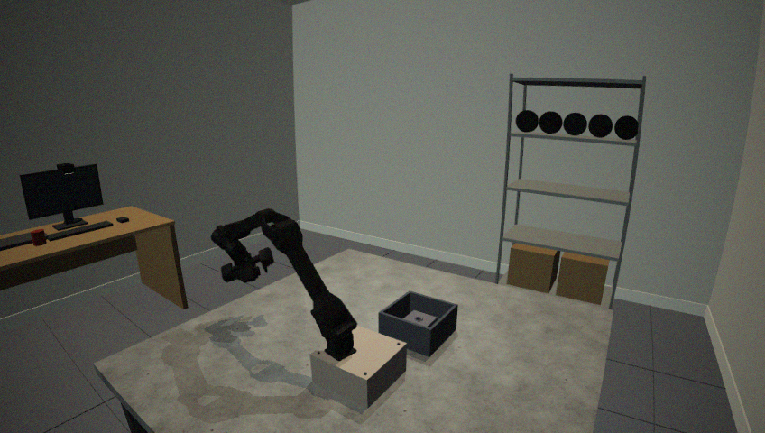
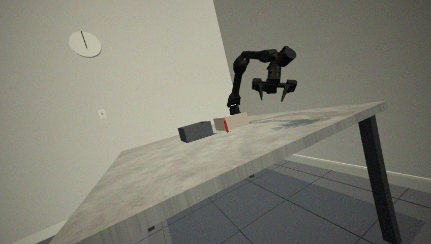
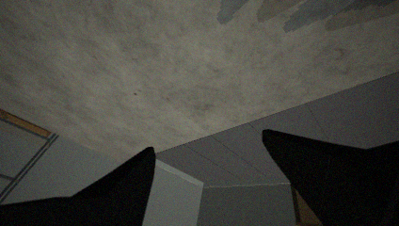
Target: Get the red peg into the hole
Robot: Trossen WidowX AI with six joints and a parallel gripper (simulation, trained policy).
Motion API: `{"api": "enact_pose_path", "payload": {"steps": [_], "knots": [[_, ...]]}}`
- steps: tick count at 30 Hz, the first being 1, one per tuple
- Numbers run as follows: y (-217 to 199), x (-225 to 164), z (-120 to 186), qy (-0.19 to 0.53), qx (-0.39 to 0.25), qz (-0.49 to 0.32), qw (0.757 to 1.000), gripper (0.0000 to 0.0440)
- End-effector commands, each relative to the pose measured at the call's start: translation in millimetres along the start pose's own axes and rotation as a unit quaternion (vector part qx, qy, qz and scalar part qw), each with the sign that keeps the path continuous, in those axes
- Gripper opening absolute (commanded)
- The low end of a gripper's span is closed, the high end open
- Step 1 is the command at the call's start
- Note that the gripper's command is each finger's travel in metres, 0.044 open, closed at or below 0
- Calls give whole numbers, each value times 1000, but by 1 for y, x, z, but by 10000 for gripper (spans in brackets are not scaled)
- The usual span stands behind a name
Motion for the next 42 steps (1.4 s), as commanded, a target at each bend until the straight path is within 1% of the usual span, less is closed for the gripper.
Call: {"api": "enact_pose_path", "payload": {"steps": [1, 4, 11, 16, 21, 26, 31, 36, 42], "knots": [[3, -2, 1, 1, 0, -17, 1000, 413], [15, -6, 4, -1, 4, -70, 998, 440], [43, -13, 6, -13, 11, -190, 982, 440], [63, -17, 8, -20, 17, -274, 961, 440], [83, -19, 10, -27, 26, -356, 934, 440], [102, -20, 11, -33, 35, -436, 899, 440], [121, -20, 12, -38, 45, -512, 857, 440], [140, -19, 13, -42, 56, -584, 809, 440], [162, -17, 15, -46, 70, -664, 743, 440]]}}
Point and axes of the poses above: the point midway between the two fingers, 35 mm back from their tips, its own z axis back along the fingers, its own y axis across the jaws, x = y × z, the point moved 7 cm from there along z, back along the fingers, and after that the axes turned 2 degrees about -z, right-handed, at the moved point
